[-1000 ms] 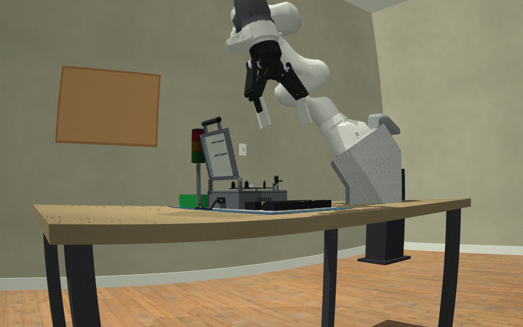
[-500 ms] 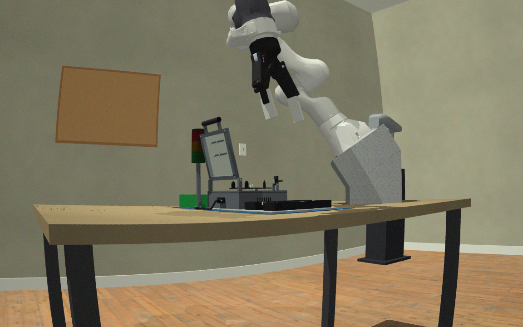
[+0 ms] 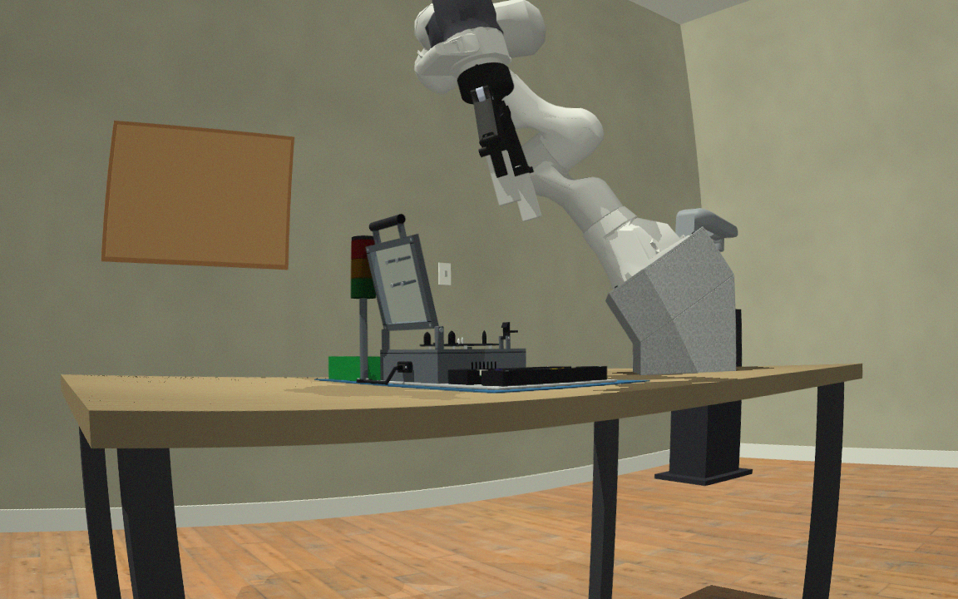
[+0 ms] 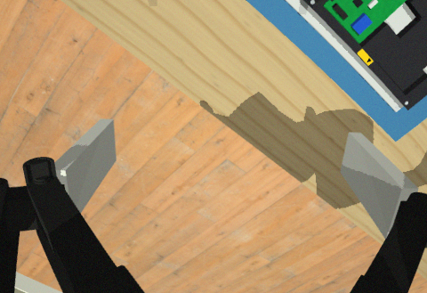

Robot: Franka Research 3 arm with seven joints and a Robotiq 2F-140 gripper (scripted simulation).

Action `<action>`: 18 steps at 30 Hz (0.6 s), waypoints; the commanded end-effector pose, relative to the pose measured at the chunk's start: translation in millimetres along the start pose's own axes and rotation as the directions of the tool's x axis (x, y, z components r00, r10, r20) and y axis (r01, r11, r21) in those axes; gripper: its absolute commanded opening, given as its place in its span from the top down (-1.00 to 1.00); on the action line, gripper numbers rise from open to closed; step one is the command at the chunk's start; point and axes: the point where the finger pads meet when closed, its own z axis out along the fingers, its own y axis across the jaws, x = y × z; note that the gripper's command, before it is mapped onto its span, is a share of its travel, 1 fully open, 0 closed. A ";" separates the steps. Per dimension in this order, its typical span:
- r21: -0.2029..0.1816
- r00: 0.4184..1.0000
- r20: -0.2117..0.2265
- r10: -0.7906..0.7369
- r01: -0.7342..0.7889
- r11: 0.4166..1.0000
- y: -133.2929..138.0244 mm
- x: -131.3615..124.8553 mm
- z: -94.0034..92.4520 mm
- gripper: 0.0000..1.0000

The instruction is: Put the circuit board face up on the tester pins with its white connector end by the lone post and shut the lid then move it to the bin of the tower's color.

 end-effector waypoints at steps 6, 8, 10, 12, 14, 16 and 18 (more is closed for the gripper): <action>-0.010 0.969 -0.013 -0.247 0.247 0.969 11.4 3.3 -7.5 -1.00; -0.012 0.959 -0.014 -0.282 0.281 0.959 13.9 3.7 -9.5 -1.00; -0.013 0.949 -0.016 -0.315 0.315 0.949 16.3 4.1 -11.3 -1.00; -0.015 0.937 -0.017 -0.349 0.349 0.937 18.7 4.5 -13.2 -1.00; -0.016 0.924 -0.018 -0.382 0.381 0.924 21.1 4.9 -15.1 -1.00; -0.018 0.910 -0.020 -0.414 0.414 0.910 23.6 5.3 -16.9 -1.00; -0.020 0.895 -0.021 -0.446 0.445 0.895 26.0 5.7 -18.7 -1.00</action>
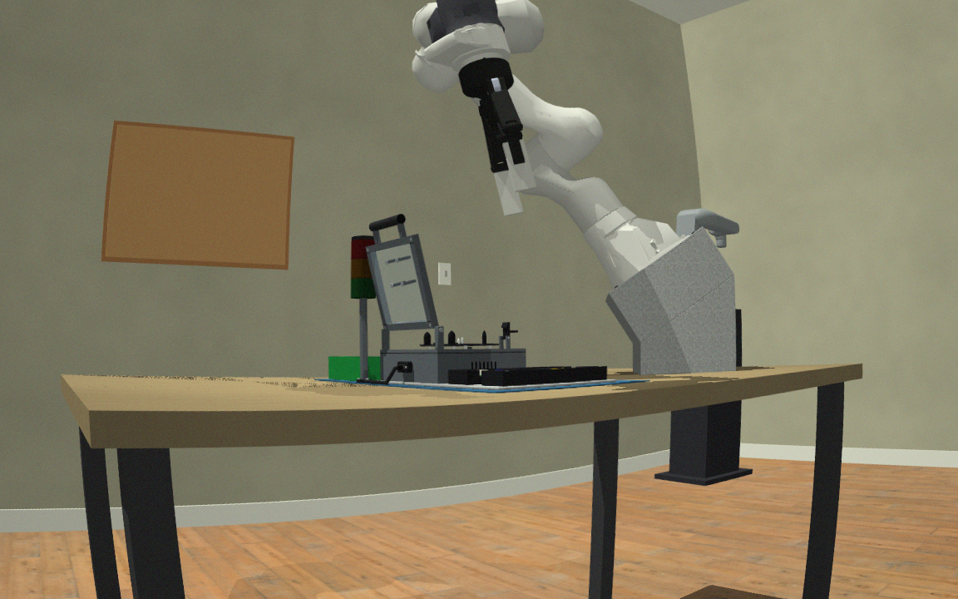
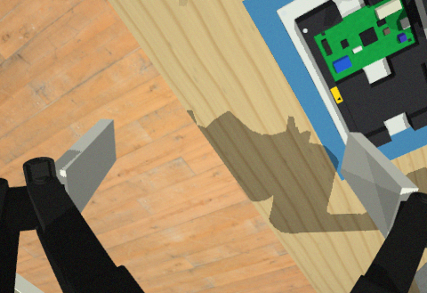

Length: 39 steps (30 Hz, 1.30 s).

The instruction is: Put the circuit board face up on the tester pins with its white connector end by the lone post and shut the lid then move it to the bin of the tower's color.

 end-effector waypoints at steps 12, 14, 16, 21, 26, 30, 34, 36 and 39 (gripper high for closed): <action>-0.018 0.938 -0.015 -0.346 0.346 0.938 19.3 -1.4 -12.1 -1.00; -0.020 0.925 -0.016 -0.379 0.378 0.925 21.8 -1.7 -13.8 -1.00; -0.023 0.912 -0.017 -0.411 0.410 0.912 24.3 -2.0 -15.5 -1.00; -0.028 0.876 -0.020 -0.483 0.482 0.876 30.1 -2.8 -19.3 -1.00; -0.035 0.831 -0.022 -0.556 0.556 0.831 36.3 -3.6 -23.3 -1.00; -0.040 0.790 -0.023 -0.612 0.611 0.791 41.3 -4.2 -26.4 -1.00; -0.047 0.747 -0.024 -0.665 0.663 0.747 46.3 -4.9 -29.4 -1.00; -0.047 0.747 -0.024 -0.665 0.663 0.747 46.3 -4.9 -29.4 -1.00; -0.054 0.692 -0.024 -0.722 0.720 0.692 52.2 -5.6 -32.8 -1.00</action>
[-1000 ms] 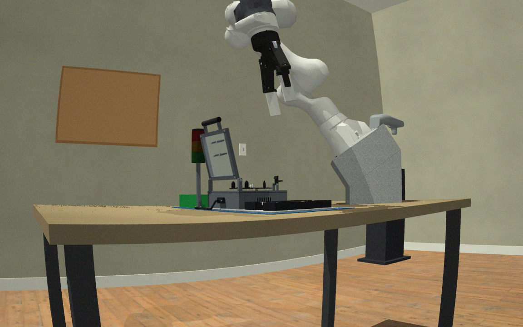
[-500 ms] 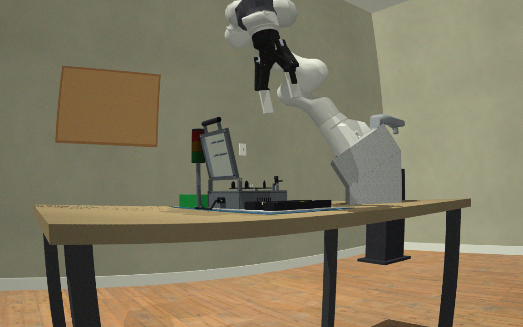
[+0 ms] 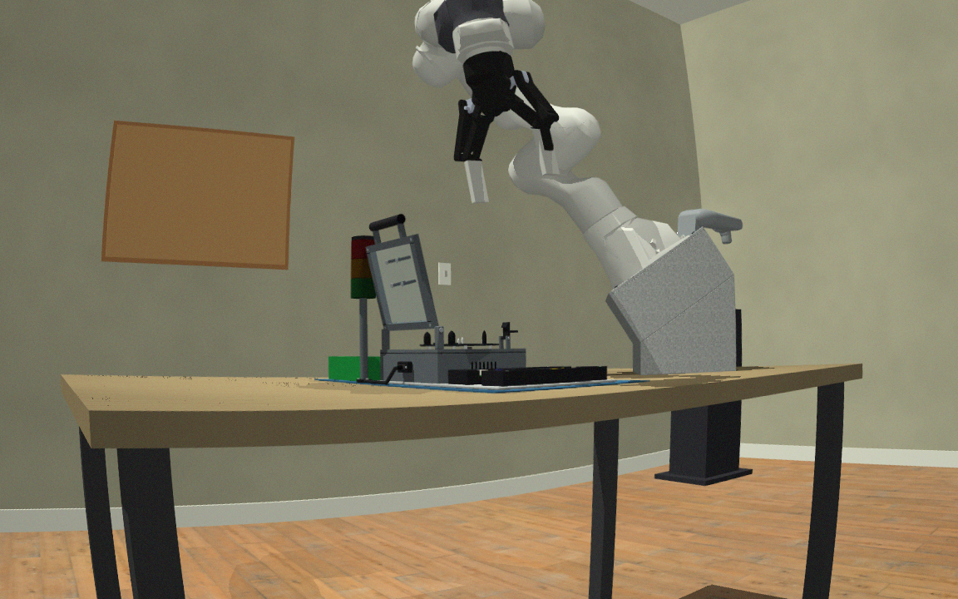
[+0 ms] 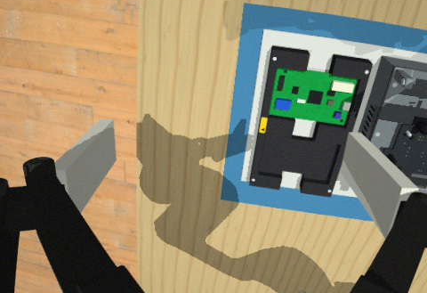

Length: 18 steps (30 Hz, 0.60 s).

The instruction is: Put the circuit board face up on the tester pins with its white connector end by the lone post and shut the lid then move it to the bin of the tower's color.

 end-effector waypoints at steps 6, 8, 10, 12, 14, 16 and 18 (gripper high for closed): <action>-0.016 0.969 -0.006 -0.249 0.249 0.968 9.3 -7.5 -6.3 -1.00; -0.019 0.960 -0.007 -0.281 0.281 0.959 11.2 -9.2 -7.6 -1.00; -0.022 0.950 -0.007 -0.314 0.313 0.949 13.1 -10.9 -9.0 -1.00; -0.025 0.938 -0.008 -0.345 0.345 0.938 15.0 -12.6 -10.3 -1.00; -0.025 0.938 -0.008 -0.345 0.345 0.938 15.0 -12.6 -10.3 -1.00; -0.031 0.915 -0.008 -0.403 0.403 0.915 18.5 -15.8 -12.7 -1.00; -0.035 0.901 -0.009 -0.434 0.434 0.900 20.4 -17.5 -14.0 -1.00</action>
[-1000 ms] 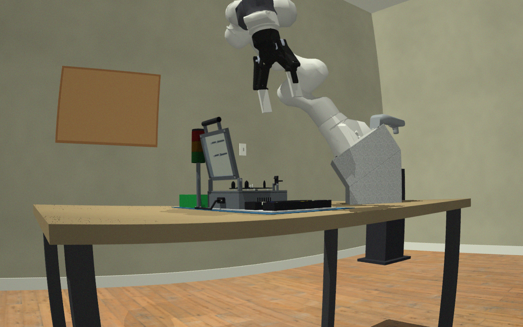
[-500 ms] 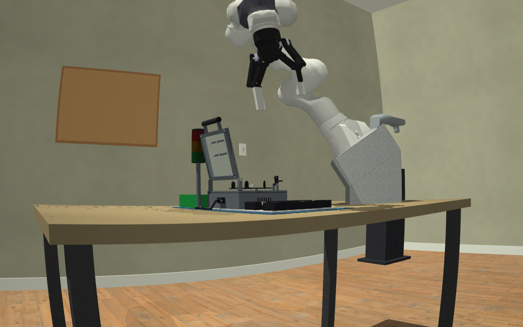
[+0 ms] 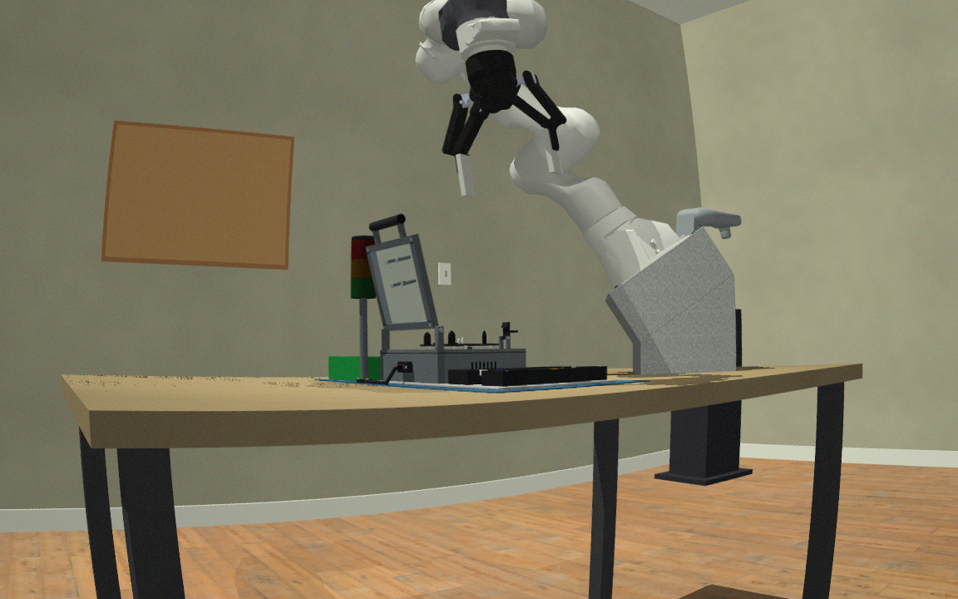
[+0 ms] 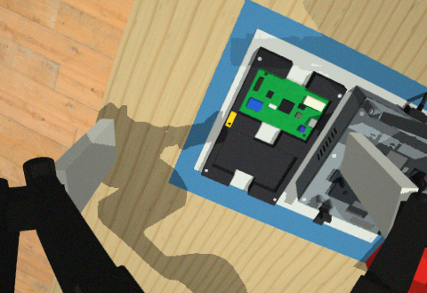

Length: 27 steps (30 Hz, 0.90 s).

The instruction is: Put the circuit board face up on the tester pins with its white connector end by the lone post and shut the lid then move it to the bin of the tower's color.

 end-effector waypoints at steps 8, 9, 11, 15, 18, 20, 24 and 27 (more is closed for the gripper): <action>-0.017 0.960 -0.003 -0.281 0.281 0.960 7.0 -12.0 -6.9 -1.00; -0.019 0.955 -0.003 -0.297 0.297 0.955 7.7 -13.1 -7.5 -1.00; -0.022 0.944 -0.003 -0.329 0.329 0.944 9.1 -15.3 -8.6 -1.00; -0.029 0.923 -0.003 -0.386 0.386 0.922 11.6 -19.2 -10.7 -1.00; -0.035 0.902 -0.002 -0.431 0.431 0.902 13.7 -22.4 -12.4 -1.00; -0.038 0.888 -0.001 -0.460 0.460 0.887 15.1 -24.6 -13.4 -1.00; -0.046 0.856 0.002 -0.517 0.517 0.855 17.8 -28.8 -15.5 -1.00; -0.052 0.829 0.004 -0.559 0.558 0.828 19.9 -32.0 -17.1 -1.00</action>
